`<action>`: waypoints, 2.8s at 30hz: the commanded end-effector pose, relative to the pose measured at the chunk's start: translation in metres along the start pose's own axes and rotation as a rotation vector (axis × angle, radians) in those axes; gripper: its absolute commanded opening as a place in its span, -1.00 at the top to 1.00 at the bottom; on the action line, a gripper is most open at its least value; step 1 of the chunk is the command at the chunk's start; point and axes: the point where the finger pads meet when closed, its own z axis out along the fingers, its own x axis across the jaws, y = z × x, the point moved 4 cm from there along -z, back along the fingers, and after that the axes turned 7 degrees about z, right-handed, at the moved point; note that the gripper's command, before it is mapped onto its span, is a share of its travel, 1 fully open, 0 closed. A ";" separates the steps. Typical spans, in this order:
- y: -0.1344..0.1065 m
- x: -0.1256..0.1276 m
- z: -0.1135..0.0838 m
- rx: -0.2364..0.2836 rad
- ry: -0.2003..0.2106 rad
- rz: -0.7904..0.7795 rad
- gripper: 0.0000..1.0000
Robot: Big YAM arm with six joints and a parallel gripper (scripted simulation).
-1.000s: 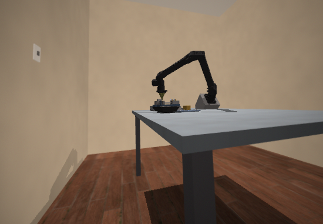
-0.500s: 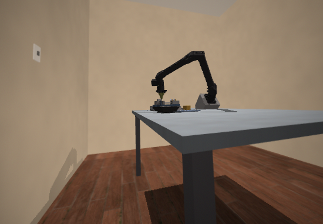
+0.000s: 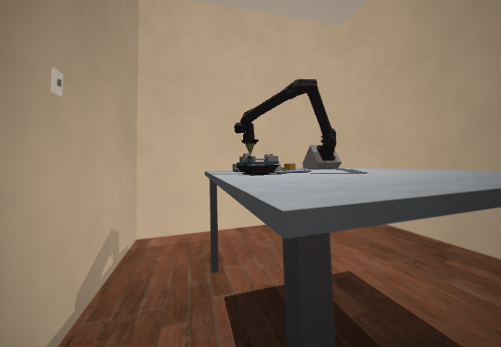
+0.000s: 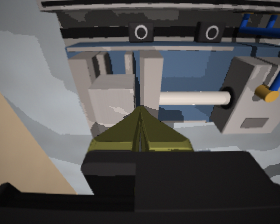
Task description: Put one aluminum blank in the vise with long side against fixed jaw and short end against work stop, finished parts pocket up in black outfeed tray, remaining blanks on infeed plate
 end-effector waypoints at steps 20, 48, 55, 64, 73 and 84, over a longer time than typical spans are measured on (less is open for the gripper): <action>-0.007 0.026 0.006 -0.007 0.002 -0.032 1.00; -0.007 0.031 0.006 -0.009 0.006 -0.036 1.00; -0.007 0.031 0.006 -0.009 0.007 -0.037 1.00; -0.007 0.032 0.006 -0.009 0.007 -0.037 1.00; -0.007 0.032 0.006 -0.009 0.007 -0.037 1.00; -0.007 0.032 0.006 -0.009 0.007 -0.037 1.00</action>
